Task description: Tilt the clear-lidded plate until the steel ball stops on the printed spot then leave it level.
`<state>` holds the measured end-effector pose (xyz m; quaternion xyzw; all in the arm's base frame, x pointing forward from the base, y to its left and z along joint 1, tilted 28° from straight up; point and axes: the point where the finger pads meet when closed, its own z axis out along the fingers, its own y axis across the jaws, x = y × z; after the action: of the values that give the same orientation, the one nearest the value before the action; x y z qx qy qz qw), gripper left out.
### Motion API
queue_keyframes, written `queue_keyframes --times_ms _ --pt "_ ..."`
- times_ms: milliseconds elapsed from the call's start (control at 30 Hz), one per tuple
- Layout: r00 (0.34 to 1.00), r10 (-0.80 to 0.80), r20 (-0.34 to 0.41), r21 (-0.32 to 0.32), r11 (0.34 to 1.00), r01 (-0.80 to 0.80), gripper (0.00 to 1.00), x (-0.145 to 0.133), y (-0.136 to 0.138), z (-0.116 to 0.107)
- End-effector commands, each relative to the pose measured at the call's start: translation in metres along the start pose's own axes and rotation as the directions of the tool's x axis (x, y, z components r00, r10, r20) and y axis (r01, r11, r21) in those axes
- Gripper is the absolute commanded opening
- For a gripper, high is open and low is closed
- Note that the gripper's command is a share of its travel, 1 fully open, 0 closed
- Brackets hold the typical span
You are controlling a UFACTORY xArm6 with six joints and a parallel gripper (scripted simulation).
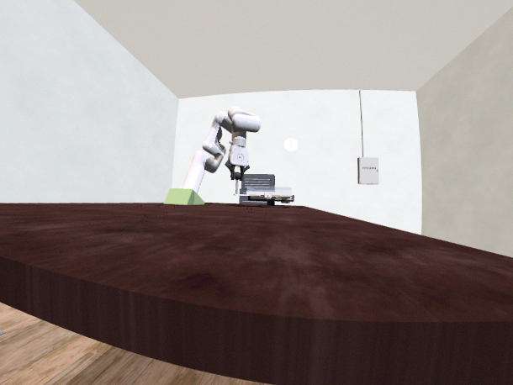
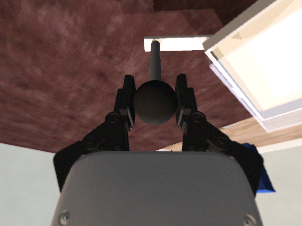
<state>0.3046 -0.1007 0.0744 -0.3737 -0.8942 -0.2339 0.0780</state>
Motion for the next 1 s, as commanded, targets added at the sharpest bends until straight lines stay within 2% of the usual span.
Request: queue_keyframes --times_ms 0,233,267,967 --pt "1.0 0.0 0.002 0.0 1.0 0.0 0.0 -0.0006 0.0001 -0.0008" --pt "1.0 0.0 0.002 0.0 1.0 0.0 0.0 -0.0006 0.0001 -0.0008" --pt "1.0 0.0 0.002 0.0 1.0 0.0 0.61 -0.0006 0.0001 -0.0008" --pt "1.0 0.0 0.002 0.0 1.0 0.0 0.61 -0.0006 0.0001 -0.0008"
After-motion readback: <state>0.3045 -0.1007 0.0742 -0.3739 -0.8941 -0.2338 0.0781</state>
